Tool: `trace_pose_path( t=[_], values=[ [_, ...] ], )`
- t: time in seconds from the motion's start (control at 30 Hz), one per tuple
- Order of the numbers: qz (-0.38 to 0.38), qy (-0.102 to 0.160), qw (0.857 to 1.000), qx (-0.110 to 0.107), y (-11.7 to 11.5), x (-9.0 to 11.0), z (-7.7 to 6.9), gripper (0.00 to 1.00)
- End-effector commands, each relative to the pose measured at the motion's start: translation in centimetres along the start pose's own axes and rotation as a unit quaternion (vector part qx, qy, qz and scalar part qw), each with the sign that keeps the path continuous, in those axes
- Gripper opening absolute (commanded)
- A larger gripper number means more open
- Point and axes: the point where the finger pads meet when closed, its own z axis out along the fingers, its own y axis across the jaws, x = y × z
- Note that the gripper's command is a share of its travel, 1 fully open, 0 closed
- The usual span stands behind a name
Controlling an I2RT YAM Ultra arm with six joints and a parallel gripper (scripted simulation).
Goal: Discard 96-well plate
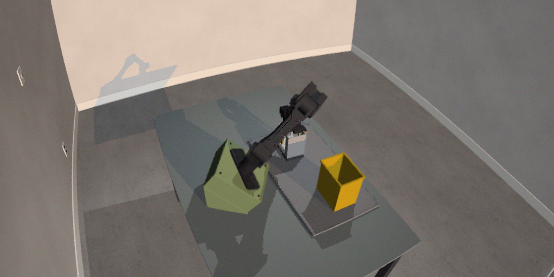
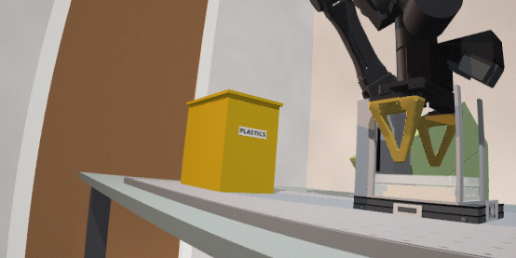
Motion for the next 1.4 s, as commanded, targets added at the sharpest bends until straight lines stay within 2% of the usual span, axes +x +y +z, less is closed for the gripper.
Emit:
trace_pose_path(
  t=[0.0, 0.43, 0.9, 0.93, 1.37],
  values=[
    [0.0, -0.008, 1.0, 0.006, -0.3, -0.4, 0.0, 1.0],
    [0.0, -0.007, 1.0, 0.006, -0.4, -0.4, 2.2, 1.0],
    [0.0, -0.007, 1.0, 0.006, -0.4, -0.4, 2.4, 1.0],
    [0.0, -0.007, 1.0, 0.006, -0.4, -0.4, 2.4, 0.0],
    [0.0, -0.007, 1.0, 0.006, -0.4, -0.4, 2.4, 0.0]
  ],
)
